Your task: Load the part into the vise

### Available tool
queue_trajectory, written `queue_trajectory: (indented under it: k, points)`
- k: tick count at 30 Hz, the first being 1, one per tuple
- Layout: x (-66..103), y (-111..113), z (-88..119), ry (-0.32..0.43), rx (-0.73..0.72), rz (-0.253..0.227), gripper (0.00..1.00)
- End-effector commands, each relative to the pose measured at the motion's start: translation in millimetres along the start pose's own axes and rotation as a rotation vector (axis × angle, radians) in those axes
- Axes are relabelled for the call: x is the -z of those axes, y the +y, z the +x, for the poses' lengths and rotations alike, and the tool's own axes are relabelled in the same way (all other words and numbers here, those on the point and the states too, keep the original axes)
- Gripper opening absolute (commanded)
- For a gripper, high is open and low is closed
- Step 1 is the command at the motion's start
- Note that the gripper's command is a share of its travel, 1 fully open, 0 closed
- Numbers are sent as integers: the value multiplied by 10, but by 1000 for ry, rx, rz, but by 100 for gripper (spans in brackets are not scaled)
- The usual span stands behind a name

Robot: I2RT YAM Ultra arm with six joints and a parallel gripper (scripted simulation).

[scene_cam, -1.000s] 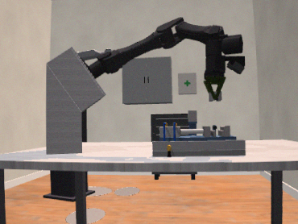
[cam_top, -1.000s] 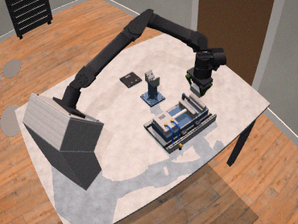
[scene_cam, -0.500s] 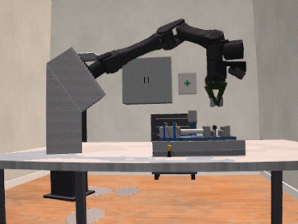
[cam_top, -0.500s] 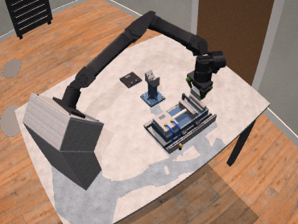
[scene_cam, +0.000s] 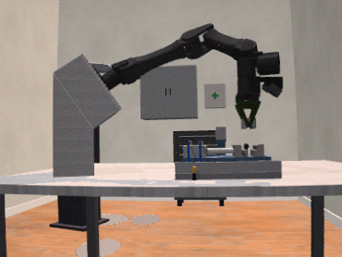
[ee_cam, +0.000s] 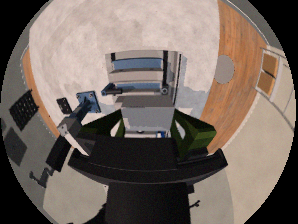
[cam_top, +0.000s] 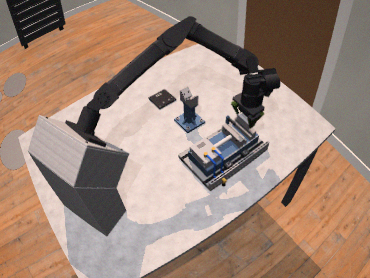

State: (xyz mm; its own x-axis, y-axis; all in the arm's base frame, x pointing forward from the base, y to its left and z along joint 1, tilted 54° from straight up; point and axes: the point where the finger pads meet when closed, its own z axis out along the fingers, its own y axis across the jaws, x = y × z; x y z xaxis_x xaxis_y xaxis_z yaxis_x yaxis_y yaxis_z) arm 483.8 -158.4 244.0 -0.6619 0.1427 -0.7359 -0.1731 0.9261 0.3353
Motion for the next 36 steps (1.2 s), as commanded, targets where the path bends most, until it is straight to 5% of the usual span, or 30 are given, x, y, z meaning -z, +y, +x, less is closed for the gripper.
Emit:
queue_trajectory:
  k: [1, 6, 36]
  points:
    - [118, -18, -109, -39, 15, 31, 0]
    - [-19, -124, -9, -16, -14, 26, 0]
    - [-17, -84, -41, -24, -4, 27, 0]
